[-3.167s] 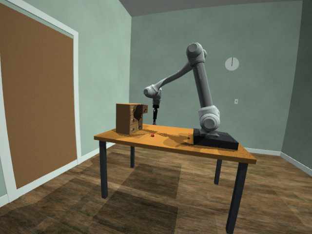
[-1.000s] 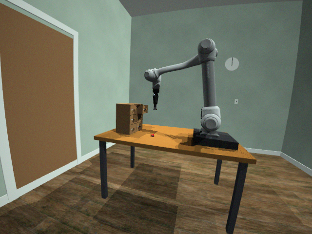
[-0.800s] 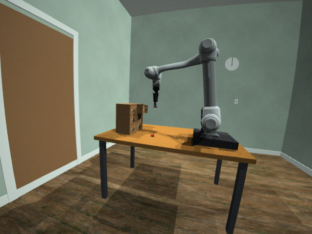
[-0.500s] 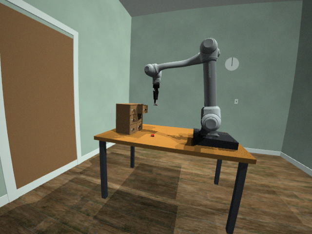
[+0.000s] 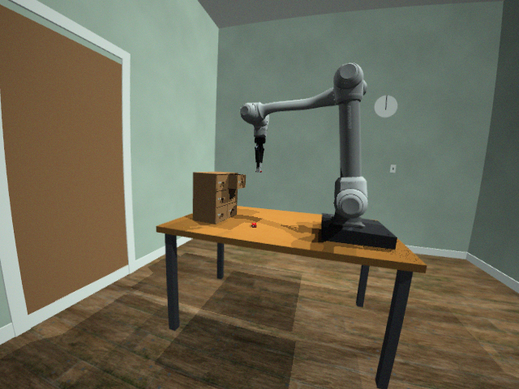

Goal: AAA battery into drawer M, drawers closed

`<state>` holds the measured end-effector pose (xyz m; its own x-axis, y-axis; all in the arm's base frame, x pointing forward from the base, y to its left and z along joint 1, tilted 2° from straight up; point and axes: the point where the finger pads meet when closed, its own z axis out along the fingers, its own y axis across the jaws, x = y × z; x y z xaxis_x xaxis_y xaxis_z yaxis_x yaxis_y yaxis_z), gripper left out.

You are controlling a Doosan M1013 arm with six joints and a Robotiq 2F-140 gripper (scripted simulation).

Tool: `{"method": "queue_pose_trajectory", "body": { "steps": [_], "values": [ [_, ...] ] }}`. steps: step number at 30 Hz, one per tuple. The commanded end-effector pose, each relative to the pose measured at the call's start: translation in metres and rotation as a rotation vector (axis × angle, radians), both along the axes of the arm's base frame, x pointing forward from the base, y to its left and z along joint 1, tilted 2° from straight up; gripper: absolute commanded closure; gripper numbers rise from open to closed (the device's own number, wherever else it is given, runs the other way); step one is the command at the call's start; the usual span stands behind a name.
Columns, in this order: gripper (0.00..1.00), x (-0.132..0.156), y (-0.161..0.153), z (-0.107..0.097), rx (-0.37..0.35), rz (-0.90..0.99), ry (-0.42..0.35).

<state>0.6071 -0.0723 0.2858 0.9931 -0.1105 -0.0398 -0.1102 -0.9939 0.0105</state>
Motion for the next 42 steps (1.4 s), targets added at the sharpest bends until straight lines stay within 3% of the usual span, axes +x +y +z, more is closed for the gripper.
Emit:
{"method": "queue_pose_trajectory", "body": {
  "steps": [1,23,32,42],
  "values": [
    [0.97,0.0000,0.0000,0.0012,0.000,0.000,0.000],
    [0.97,-0.0008,0.0001,0.0013,-0.004,0.000,-0.037],
    [0.97,-0.0025,0.0003,0.0001,-0.012,0.001,-0.112],
    [0.97,-0.0069,0.0007,-0.0027,-0.034,0.003,-0.307]
  ]
}}
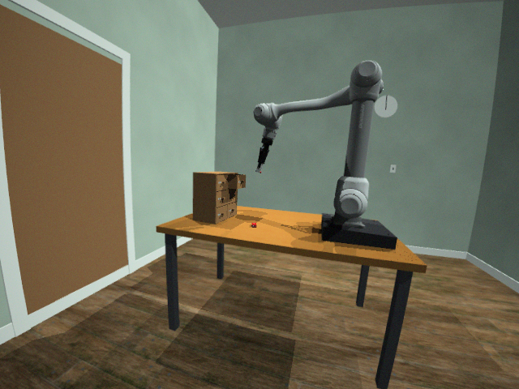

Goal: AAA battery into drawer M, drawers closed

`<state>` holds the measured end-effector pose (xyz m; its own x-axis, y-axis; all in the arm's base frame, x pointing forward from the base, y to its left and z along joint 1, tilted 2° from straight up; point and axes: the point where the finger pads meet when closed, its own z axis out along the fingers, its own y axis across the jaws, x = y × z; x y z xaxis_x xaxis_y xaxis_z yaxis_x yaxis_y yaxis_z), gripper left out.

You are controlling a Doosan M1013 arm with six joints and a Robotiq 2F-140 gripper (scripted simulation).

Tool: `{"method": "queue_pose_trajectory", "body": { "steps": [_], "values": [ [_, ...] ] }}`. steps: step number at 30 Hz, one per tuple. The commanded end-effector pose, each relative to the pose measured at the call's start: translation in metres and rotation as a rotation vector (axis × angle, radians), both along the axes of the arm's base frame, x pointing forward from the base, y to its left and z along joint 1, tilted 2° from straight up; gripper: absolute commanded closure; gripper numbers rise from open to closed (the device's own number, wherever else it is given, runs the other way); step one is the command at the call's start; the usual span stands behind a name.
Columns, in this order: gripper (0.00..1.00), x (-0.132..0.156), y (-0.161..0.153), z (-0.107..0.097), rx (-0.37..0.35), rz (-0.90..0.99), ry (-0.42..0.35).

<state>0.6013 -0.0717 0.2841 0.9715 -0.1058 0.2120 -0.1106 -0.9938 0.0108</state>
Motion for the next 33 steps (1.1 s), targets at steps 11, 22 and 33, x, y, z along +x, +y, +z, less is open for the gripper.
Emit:
{"method": "queue_pose_trajectory", "body": {
  "steps": [11,22,33],
  "values": [
    [0.97,-0.007,0.001,-0.005,-0.033,0.004,-0.306],
    [0.97,-0.014,0.002,-0.010,-0.069,0.008,-0.638],
    [0.97,-0.016,0.002,-0.011,-0.078,0.009,-0.723]
  ]
}}
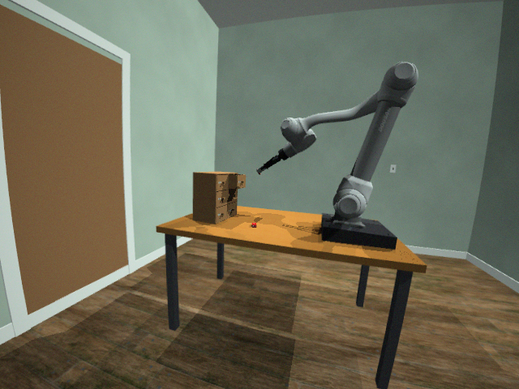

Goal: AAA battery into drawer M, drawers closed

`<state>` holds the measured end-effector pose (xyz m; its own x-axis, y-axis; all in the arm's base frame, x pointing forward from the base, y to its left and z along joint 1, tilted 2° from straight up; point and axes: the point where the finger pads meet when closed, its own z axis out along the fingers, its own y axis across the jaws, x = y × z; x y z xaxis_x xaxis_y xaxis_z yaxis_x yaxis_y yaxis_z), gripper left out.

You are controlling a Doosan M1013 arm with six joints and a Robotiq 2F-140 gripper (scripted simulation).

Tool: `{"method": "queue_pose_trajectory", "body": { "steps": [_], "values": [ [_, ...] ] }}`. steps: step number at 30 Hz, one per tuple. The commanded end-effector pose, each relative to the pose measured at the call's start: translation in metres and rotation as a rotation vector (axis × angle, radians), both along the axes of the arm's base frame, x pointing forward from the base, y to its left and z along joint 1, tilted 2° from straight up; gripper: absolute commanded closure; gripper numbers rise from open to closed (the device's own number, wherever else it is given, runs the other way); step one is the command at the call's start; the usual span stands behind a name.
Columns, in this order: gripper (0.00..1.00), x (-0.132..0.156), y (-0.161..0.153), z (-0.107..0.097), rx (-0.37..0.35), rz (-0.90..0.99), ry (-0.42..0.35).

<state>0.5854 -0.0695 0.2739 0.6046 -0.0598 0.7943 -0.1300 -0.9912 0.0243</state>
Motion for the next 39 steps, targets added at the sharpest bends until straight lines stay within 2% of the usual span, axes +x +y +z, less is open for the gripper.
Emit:
{"method": "queue_pose_trajectory", "body": {
  "steps": [1,39],
  "values": [
    [0.97,-0.0002,0.0006,-0.0004,0.013,0.023,-0.028],
    [0.97,-0.0033,0.0013,-0.0029,-0.001,0.027,-0.150]
  ]
}}
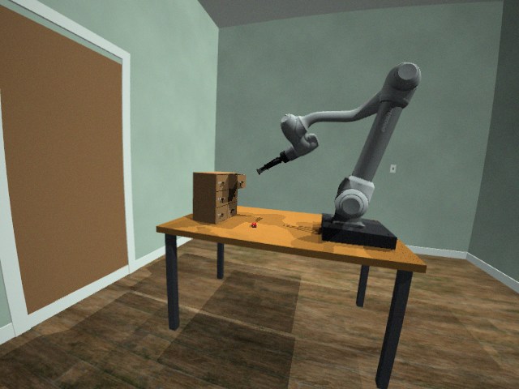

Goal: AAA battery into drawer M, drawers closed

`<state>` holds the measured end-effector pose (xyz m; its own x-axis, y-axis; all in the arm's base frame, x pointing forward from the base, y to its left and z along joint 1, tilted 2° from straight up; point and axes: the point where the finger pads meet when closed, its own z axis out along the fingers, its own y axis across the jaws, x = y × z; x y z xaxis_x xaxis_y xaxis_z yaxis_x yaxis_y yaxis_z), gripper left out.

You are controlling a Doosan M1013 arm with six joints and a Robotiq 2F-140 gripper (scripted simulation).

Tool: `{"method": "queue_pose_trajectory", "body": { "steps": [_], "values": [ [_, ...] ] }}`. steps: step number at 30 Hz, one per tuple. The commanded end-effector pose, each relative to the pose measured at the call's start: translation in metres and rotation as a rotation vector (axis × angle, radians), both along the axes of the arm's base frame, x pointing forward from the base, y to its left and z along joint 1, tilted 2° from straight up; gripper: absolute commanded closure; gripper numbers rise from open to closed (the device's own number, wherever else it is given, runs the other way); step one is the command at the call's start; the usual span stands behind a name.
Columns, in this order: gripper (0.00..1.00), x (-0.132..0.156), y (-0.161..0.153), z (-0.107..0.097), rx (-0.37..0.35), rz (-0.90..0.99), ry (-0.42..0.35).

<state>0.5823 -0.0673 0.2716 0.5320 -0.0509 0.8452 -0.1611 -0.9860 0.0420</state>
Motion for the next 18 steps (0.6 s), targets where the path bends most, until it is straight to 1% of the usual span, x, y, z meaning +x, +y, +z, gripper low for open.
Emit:
{"method": "queue_pose_trajectory", "body": {
  "steps": [1,6,18],
  "values": [
    [0.97,-0.0002,-0.0011,-0.0006,0.025,0.057,-0.067],
    [0.97,-0.0005,-0.0023,-0.0003,0.021,0.054,-0.079],
    [0.97,-0.0019,-0.0017,-0.0015,0.013,0.057,-0.146]
  ]
}}
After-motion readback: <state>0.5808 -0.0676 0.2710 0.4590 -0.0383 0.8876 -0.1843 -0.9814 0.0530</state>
